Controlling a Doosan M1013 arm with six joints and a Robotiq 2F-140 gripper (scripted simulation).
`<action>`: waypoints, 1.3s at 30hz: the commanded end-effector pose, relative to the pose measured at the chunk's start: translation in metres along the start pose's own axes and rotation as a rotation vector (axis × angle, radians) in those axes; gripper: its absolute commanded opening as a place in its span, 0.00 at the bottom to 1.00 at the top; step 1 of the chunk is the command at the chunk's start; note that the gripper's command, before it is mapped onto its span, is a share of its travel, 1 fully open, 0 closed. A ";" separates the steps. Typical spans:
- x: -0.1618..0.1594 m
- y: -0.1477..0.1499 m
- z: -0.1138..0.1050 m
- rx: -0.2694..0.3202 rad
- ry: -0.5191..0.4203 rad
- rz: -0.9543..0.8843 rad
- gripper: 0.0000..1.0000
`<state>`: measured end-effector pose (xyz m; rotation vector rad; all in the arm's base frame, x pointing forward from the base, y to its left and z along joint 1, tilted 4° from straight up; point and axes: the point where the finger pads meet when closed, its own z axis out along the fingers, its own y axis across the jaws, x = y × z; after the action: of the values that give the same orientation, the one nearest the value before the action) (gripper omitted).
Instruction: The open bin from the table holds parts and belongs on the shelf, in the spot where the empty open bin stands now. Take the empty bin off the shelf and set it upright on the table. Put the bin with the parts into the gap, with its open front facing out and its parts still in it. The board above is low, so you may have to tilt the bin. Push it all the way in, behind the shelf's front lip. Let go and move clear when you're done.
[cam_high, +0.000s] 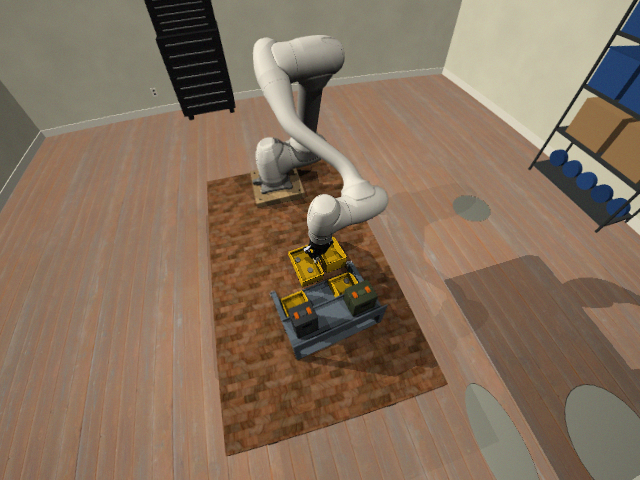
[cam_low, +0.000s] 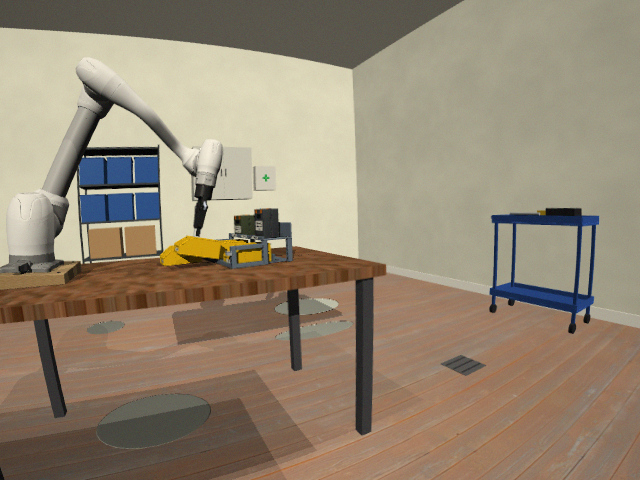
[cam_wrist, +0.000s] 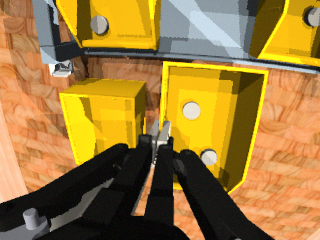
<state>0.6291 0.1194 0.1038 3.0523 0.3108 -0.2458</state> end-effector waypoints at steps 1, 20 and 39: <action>0.005 0.000 -0.003 -0.004 0.001 -0.001 0.10; 0.022 0.000 -0.006 -0.005 0.001 -0.001 0.10; 0.042 0.000 -0.011 -0.005 0.001 -0.001 0.10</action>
<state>0.6661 0.1269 0.1053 3.0511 0.3111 -0.2455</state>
